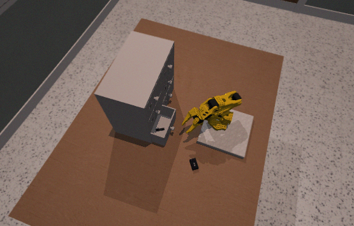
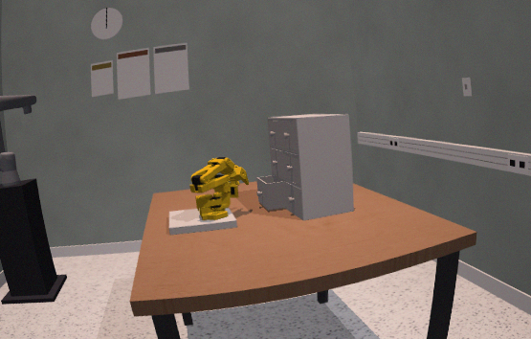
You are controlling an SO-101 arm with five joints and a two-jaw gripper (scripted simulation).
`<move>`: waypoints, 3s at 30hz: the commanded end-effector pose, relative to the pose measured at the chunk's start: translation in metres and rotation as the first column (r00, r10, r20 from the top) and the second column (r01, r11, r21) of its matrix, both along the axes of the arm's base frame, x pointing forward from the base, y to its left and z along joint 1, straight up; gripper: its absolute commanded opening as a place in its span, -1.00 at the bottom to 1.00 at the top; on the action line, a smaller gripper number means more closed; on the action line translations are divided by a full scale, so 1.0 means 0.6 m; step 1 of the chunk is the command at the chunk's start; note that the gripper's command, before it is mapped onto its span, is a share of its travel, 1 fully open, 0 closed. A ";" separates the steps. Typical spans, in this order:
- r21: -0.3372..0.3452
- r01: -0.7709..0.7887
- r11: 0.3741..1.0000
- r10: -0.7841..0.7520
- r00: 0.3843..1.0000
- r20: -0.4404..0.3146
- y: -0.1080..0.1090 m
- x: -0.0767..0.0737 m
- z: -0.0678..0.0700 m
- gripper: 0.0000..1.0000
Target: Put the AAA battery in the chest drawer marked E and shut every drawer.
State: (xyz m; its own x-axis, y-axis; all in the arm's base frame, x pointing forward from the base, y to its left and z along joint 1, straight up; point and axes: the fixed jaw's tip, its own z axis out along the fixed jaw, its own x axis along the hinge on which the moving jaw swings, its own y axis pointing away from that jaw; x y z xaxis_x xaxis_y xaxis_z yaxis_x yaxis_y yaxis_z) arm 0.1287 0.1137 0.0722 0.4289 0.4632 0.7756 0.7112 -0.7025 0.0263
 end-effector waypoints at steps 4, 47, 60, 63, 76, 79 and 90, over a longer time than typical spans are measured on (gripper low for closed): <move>0.001 0.061 0.998 -0.061 0.998 0.002 -0.002 0.025 -0.030 -0.57; 0.028 0.118 0.993 -0.119 0.993 0.026 -0.002 0.053 -0.041 -0.57; 0.036 0.089 0.995 -0.090 0.995 0.035 -0.001 0.039 -0.027 -0.57; 0.036 0.089 0.995 -0.090 0.995 0.035 -0.001 0.039 -0.027 -0.57; 0.036 0.089 0.995 -0.090 0.995 0.035 -0.001 0.039 -0.027 -0.62; 0.036 0.089 0.995 -0.090 0.995 0.035 -0.001 0.039 -0.027 -0.66; 0.036 0.089 0.995 -0.090 0.995 0.035 -0.001 0.039 -0.027 -0.79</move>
State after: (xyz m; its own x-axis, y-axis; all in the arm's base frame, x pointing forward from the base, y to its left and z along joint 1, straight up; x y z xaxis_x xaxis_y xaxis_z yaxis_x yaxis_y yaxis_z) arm 0.1522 0.1130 0.0558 0.4390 0.3990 0.8050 0.6446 -0.7641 0.0272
